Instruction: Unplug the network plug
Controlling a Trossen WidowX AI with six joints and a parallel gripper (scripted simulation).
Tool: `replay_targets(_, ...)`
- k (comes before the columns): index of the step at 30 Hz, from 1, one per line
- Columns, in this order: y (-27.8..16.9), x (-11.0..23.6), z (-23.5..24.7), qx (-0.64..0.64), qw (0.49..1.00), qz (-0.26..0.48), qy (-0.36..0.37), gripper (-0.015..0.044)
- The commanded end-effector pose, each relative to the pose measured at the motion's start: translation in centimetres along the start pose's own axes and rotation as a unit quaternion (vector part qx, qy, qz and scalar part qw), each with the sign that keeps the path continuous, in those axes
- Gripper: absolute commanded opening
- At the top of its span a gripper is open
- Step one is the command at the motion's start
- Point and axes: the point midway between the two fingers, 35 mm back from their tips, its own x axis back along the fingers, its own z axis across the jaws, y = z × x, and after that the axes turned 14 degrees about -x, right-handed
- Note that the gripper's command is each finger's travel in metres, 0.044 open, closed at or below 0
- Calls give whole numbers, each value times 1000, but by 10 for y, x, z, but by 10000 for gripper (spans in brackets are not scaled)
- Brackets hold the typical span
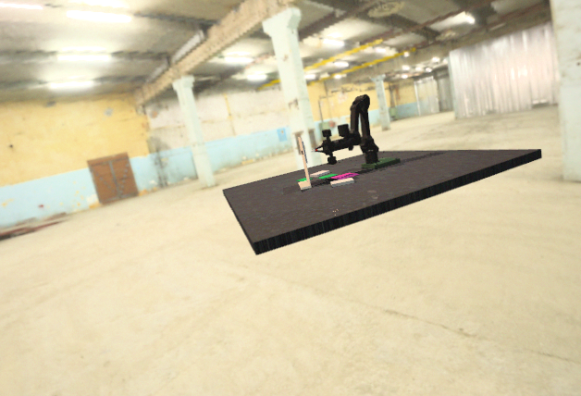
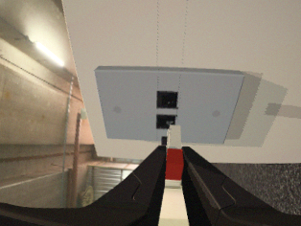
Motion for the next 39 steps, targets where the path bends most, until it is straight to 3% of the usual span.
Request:
replay_targets(1,0,3,0,-2,1000,-2,0,0)
replay_targets(39,-13,19,17,-1,1000,-1,0,0)
